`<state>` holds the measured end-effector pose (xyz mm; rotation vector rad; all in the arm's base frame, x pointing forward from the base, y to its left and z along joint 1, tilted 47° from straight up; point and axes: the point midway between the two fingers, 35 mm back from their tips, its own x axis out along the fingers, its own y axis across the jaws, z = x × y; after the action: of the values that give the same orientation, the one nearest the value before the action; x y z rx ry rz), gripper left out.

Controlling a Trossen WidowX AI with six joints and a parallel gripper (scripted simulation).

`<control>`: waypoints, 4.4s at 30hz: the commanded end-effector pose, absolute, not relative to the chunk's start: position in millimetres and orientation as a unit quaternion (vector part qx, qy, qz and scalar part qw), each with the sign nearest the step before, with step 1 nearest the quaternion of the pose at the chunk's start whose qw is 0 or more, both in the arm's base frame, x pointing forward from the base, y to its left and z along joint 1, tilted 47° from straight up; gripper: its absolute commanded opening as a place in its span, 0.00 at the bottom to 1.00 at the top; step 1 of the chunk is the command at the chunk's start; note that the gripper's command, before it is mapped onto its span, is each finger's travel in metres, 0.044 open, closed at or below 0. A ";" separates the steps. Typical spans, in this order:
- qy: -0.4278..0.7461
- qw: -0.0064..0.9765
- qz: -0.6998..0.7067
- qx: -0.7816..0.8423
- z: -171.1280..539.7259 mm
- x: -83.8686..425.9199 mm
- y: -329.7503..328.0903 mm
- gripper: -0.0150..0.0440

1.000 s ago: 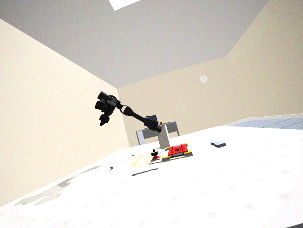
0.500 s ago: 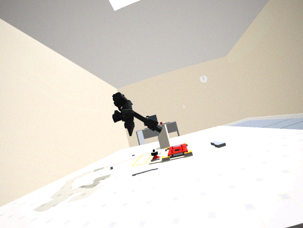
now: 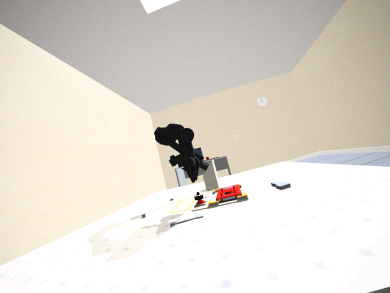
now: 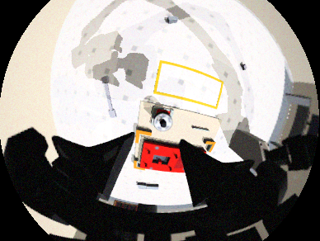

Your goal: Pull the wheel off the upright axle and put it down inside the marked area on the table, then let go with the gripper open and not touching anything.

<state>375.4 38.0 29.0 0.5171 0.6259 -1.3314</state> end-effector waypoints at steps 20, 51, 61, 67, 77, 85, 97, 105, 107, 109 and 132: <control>0.276 0.707 -0.606 0.238 -19.1 372.7 -15.8 0.76; 0.274 0.704 -0.609 0.242 -16.2 372.3 -16.3 0.25; 0.275 0.704 -0.608 0.241 -14.0 372.1 -13.8 0.25; 0.275 0.705 -0.608 0.241 -12.8 371.9 -12.3 0.25; 0.275 0.705 -0.608 0.241 -10.6 371.7 -9.8 0.25; 0.275 0.705 -0.608 0.241 -8.9 371.4 -7.8 0.25; 0.275 0.705 -0.608 0.240 -6.3 371.0 -4.9 0.25; 0.275 0.705 -0.607 0.240 -4.5 370.7 -3.0 0.25; 0.275 0.706 -0.607 0.240 -4.1 370.7 -2.5 0.25; 0.275 0.706 -0.607 0.240 -3.6 370.6 -2.0 0.25; 0.276 0.706 -0.607 0.239 1.4 369.6 3.5 0.25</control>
<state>369.4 2.6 -0.6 0.5217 0.6157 -1.3484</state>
